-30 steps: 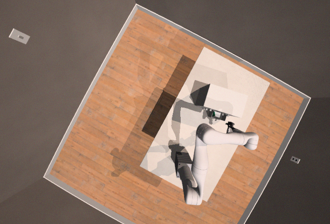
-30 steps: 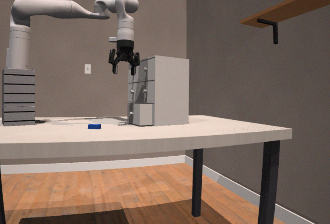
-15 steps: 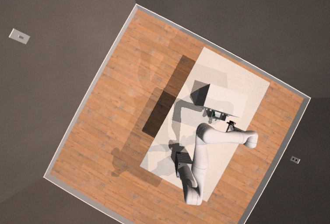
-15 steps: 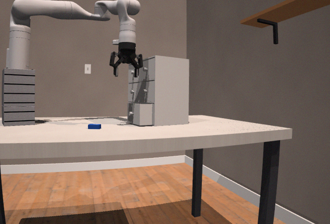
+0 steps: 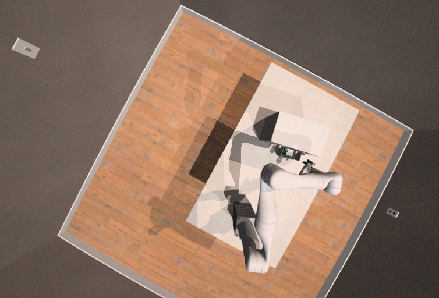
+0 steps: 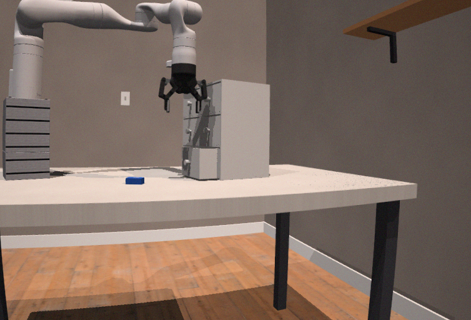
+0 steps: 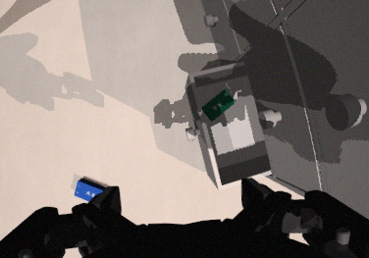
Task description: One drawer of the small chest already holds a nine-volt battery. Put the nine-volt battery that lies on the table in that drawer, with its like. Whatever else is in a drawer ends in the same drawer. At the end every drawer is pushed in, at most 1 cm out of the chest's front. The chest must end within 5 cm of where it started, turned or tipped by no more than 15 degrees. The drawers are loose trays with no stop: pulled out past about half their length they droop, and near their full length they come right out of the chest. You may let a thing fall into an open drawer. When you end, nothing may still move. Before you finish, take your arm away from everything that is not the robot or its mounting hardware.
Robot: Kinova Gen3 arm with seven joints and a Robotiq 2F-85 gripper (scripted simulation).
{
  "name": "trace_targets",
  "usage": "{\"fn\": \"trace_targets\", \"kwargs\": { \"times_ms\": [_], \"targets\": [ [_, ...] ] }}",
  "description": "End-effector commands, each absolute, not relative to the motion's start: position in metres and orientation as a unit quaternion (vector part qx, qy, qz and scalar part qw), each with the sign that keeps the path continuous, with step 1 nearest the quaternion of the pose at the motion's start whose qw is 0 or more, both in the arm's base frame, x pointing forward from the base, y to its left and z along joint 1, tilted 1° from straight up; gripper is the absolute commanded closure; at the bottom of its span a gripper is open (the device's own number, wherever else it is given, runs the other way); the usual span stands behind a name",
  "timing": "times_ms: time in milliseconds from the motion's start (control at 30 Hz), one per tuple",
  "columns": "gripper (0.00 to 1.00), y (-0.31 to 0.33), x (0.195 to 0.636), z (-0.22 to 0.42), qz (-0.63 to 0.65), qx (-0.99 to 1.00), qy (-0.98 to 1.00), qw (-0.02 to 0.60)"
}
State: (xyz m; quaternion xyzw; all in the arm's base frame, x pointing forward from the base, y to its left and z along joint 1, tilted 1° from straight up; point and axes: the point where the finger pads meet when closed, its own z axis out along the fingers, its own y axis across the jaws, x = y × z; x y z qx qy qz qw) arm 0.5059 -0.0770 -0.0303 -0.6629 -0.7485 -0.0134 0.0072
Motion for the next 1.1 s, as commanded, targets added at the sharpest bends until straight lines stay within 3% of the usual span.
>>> {"fn": "trace_targets", "kwargs": {
  "times_ms": [0, 1067],
  "targets": [
    [0.00, -0.077, 0.507, -0.032, -0.013, -0.673, -0.739, 0.007],
    [0.00, -0.073, 0.521, -0.046, -0.015, -0.787, -0.616, 0.009]
  ]
}}
